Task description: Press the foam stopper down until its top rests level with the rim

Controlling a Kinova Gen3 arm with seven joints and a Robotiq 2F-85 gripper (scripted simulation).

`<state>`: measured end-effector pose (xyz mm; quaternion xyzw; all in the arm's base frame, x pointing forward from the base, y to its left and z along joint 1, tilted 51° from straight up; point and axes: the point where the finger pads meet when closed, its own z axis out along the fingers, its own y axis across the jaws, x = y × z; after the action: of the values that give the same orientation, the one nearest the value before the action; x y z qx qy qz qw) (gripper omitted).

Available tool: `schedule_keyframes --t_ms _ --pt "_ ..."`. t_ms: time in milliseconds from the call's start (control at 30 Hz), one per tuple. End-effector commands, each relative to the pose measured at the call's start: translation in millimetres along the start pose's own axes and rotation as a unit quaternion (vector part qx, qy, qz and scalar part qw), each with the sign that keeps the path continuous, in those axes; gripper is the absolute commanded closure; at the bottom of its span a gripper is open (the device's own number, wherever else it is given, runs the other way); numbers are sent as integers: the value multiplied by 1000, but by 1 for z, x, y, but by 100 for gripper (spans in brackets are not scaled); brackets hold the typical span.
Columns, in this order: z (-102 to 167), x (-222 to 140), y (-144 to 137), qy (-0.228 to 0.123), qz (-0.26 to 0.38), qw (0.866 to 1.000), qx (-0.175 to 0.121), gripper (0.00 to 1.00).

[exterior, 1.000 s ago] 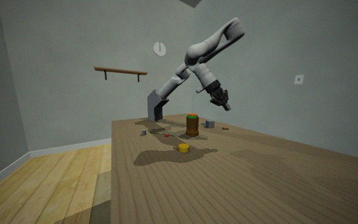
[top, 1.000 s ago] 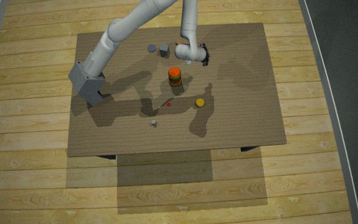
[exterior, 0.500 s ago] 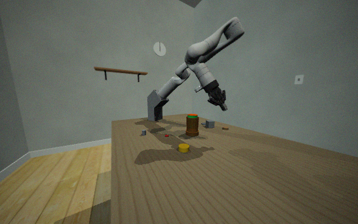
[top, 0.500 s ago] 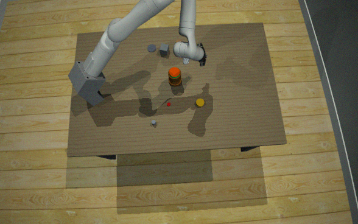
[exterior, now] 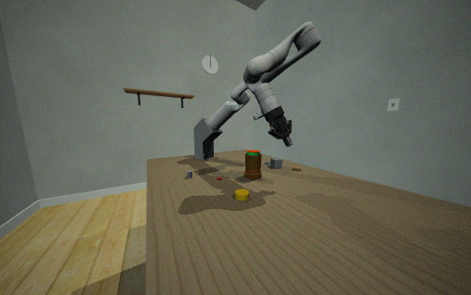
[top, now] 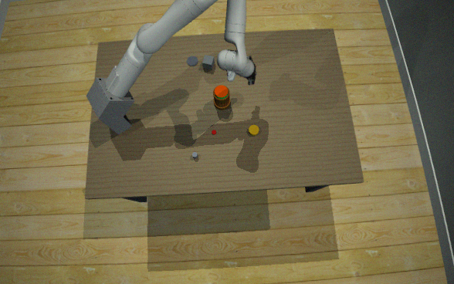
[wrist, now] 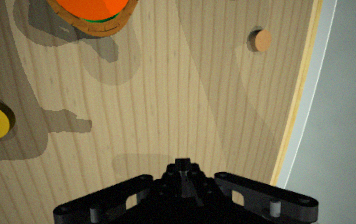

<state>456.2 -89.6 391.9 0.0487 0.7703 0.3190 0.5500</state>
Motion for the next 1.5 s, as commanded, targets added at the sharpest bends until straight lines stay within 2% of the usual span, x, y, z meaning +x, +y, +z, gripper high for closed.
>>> schedule_keyframes --t_ms 0,33,67,333,367,567,600,900,933,1133,1167,1467 --pt "-1 -1 2 -2 -2 1000 -1 100" --pt "-1 -1 2 -2 -2 1000 -1 100" --pt "-4 11 -1 14 0 1000 11 100" --pt "-4 11 -1 14 0 1000 11 100" --pt "-8 23 -4 29 0 999 24 100" --pt "-8 23 -4 29 0 999 24 100" --pt "-11 35 -7 44 1 998 36 100" --pt "-11 35 -7 44 1 998 36 100" --pt "-15 46 -10 57 1 997 48 100" --pt "-15 46 -10 57 1 997 48 100" --pt "-19 56 -13 70 1 996 59 100" --pt "-19 56 -13 70 1 996 59 100"
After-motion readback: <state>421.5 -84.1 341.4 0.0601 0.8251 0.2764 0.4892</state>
